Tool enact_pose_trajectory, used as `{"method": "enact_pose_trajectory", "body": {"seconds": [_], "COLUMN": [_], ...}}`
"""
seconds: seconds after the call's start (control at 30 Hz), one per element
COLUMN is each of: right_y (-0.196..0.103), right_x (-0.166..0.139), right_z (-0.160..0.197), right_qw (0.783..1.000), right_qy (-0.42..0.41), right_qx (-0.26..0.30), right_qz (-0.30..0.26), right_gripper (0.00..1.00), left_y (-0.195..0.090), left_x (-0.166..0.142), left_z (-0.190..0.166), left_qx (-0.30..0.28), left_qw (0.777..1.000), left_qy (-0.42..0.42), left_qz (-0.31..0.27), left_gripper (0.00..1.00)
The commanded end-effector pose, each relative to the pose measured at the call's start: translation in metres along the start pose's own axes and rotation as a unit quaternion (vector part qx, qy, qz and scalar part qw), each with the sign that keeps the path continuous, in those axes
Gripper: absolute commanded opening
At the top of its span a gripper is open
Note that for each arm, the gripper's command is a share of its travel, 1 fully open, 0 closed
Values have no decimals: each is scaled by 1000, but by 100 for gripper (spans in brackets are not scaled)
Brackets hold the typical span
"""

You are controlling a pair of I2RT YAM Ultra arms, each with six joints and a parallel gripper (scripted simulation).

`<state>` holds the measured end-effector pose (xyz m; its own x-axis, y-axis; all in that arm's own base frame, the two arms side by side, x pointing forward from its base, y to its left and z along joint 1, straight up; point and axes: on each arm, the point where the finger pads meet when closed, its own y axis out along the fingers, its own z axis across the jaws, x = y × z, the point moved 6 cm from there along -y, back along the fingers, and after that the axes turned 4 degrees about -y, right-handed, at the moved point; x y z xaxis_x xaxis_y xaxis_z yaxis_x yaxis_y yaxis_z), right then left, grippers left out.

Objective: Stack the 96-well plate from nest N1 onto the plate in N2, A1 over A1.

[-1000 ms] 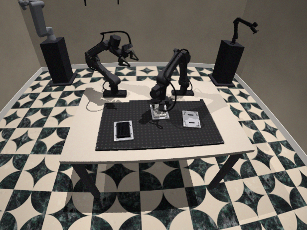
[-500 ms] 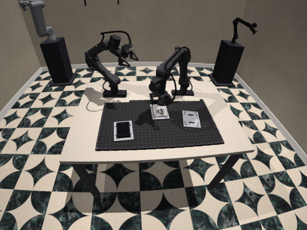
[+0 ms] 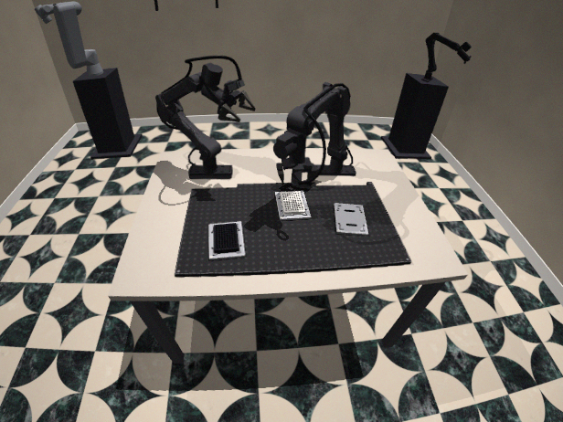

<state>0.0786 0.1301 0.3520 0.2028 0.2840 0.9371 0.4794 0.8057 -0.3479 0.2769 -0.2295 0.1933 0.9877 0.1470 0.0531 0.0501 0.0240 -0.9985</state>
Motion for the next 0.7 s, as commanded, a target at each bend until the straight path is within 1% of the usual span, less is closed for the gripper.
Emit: {"method": "enact_pose_trajectory", "body": {"seconds": [0.0, 0.17, 0.23, 0.27, 0.47, 0.57, 0.67], "right_y": [26, 82, 82, 89, 159, 183, 205], "right_x": [18, 12, 12, 16, -11, -23, -35], "right_z": [-3, -6, -6, -6, -10, -10, -10], "right_qw": [1000, 1000, 1000, 1000, 996, 995, 993], "right_qy": [-1, 1, 1, 1, 3, 2, 2], "right_qx": [-4, -4, -4, -4, -7, -6, -5], "right_qz": [-17, 29, 29, 25, 84, 102, 116], "right_gripper": [100, 100, 100, 100, 100, 100, 100], "left_y": [-29, -65, -65, -72, -119, -136, -152], "left_x": [17, 23, 23, 27, 38, 43, 49], "left_z": [18, 49, 49, 54, 98, 113, 127], "left_qx": [-6, -22, -22, -24, -49, -61, -74], "left_qw": [995, 980, 980, 975, 930, 907, 880], "left_qy": [9, 13, 13, 16, 23, 28, 35], "left_qz": [-96, -197, -197, -222, -364, -415, -468], "left_gripper": [100, 100, 100, 100, 100, 100, 100]}}
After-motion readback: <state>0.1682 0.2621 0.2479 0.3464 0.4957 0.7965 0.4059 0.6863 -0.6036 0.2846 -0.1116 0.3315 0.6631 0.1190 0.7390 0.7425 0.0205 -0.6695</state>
